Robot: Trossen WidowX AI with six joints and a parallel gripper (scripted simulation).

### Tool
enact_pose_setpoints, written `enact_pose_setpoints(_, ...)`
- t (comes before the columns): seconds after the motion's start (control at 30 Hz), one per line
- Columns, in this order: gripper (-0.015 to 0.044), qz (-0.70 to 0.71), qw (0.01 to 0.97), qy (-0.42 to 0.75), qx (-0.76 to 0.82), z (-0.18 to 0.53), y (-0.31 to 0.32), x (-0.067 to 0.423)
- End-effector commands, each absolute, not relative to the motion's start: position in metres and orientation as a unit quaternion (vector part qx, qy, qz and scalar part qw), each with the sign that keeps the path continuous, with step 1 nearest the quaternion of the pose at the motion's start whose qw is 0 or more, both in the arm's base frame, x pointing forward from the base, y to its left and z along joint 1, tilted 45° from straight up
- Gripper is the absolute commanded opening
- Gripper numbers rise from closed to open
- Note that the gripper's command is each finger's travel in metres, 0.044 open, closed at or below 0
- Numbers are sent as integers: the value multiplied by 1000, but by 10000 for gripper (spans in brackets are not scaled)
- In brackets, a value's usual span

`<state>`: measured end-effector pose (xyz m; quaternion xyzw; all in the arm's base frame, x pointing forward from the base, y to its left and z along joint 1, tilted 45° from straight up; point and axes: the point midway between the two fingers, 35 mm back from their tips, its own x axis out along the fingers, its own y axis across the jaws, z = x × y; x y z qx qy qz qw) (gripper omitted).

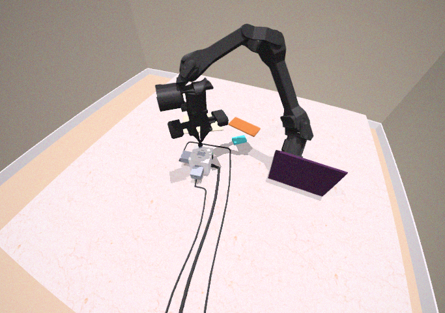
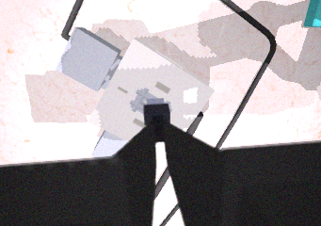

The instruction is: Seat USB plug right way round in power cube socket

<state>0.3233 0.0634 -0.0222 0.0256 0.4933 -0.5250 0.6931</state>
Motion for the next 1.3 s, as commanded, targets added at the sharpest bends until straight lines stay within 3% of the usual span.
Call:
enact_pose_setpoints(0.0, 0, -547, 691, 469, 57, -22, 63, 323)
enact_pose_setpoints(0.67, 0, -647, 655, 317, 228, -22, 63, 323)
enact_pose_setpoints(1.27, 0, -646, 655, 319, 229, -23, 63, 323)
